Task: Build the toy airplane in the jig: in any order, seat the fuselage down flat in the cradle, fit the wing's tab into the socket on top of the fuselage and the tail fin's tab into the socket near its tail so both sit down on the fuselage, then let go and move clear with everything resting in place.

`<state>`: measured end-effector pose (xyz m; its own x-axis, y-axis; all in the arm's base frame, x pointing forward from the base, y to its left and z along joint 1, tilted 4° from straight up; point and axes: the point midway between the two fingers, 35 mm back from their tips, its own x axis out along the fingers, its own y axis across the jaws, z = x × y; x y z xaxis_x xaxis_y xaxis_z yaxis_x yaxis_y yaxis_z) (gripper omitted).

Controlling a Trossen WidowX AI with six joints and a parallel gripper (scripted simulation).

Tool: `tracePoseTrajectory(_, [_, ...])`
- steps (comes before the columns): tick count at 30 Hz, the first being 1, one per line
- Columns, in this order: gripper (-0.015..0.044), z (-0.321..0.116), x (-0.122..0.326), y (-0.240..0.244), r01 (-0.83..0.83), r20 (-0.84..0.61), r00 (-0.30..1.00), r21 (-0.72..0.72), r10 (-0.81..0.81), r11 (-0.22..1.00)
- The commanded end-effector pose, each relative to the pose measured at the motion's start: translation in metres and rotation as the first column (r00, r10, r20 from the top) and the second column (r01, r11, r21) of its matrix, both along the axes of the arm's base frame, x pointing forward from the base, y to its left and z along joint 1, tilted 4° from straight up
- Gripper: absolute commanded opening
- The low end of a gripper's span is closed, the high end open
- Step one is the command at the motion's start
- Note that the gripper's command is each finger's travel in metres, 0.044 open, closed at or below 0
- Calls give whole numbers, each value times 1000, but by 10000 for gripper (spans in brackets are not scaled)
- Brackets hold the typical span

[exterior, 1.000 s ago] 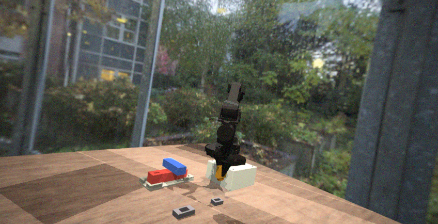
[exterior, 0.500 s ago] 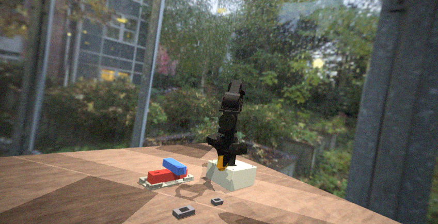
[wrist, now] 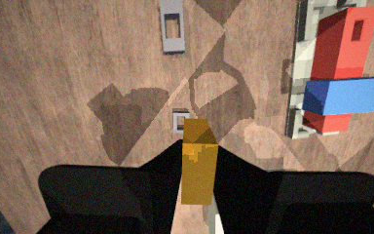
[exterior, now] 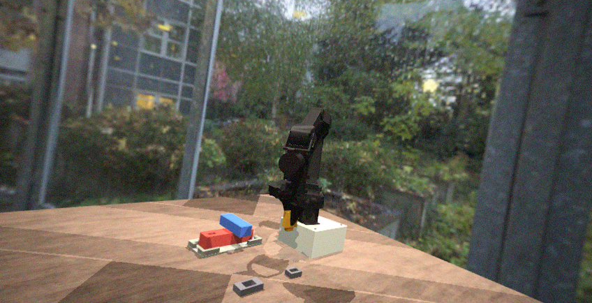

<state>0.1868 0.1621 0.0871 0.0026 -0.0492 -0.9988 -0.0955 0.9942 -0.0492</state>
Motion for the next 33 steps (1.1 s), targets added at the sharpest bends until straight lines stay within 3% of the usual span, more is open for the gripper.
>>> tracePoseTrajectory(1, [0,2,9,-1,-4,7,1000,12,4,1000])
tracePoseTrajectory(33, [0,-6,76,-53,-36,14,999,10,36,999])
